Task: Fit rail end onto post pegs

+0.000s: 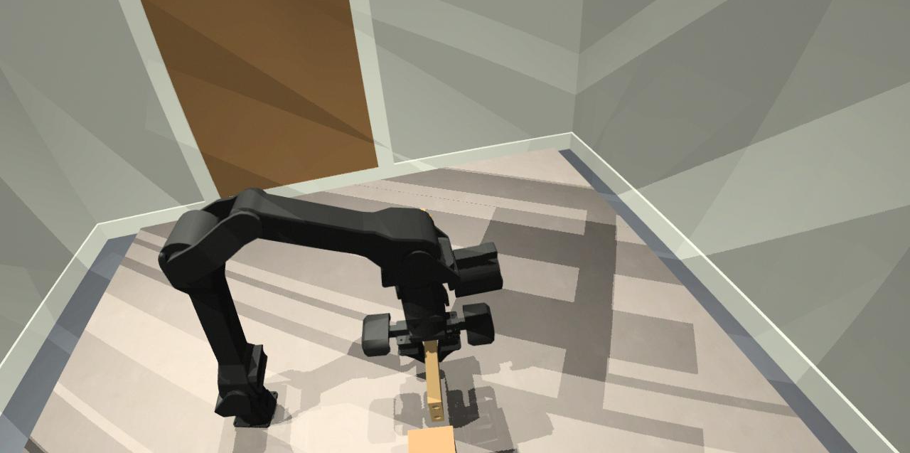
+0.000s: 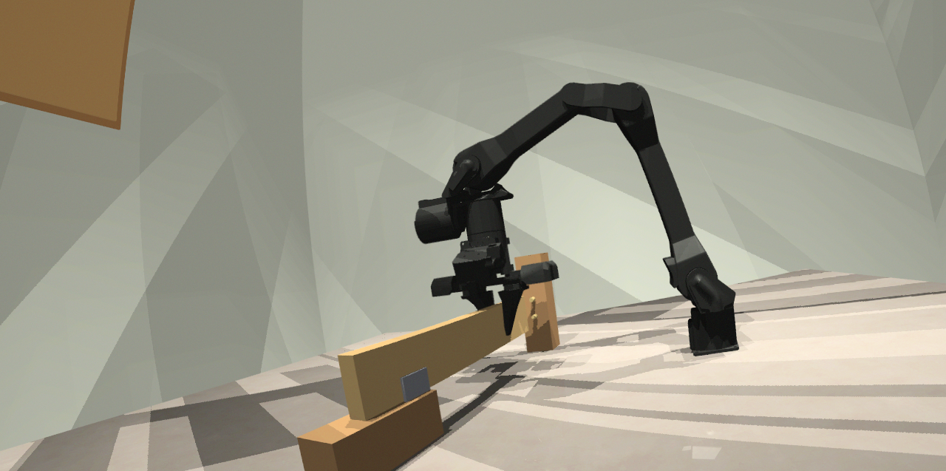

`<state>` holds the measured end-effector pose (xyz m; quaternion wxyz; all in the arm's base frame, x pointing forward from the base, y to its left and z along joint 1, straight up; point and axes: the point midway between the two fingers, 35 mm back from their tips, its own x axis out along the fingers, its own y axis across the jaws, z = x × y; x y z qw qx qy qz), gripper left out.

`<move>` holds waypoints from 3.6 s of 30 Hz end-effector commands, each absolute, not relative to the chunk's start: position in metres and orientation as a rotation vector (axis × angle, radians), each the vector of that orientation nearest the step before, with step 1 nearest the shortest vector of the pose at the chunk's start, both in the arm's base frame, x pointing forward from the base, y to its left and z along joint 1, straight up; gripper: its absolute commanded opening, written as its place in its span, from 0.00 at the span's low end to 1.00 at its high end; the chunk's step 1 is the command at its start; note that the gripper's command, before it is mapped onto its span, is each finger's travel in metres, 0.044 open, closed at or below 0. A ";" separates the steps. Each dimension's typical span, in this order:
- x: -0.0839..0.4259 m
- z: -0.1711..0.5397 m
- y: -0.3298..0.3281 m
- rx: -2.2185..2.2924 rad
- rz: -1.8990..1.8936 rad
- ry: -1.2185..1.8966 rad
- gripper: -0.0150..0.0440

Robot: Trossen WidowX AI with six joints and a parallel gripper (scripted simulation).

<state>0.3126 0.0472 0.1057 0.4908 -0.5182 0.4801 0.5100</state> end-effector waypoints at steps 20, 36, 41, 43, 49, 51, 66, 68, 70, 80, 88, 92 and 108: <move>0.311 0.110 0.047 -1.256 1.233 1.160 0.25; 0.311 0.107 0.043 -1.257 1.233 1.161 0.25; 0.311 0.106 0.042 -1.257 1.233 1.161 0.25; 0.311 0.106 0.041 -1.257 1.233 1.161 0.25; 0.311 0.107 0.039 -1.257 1.233 1.161 0.25; 0.311 0.107 0.039 -1.257 1.233 1.161 0.25; 0.311 0.109 0.034 -1.257 1.233 1.161 0.25; 0.312 0.109 0.033 -1.257 1.233 1.161 0.25; 0.312 0.109 0.033 -1.257 1.233 1.161 0.25; 0.312 0.110 0.030 -1.258 1.233 1.161 0.25; 0.313 0.111 0.028 -1.258 1.233 1.161 0.25; 0.313 0.110 0.026 -1.258 1.232 1.162 0.25; 0.314 0.109 0.022 -1.258 1.232 1.162 0.25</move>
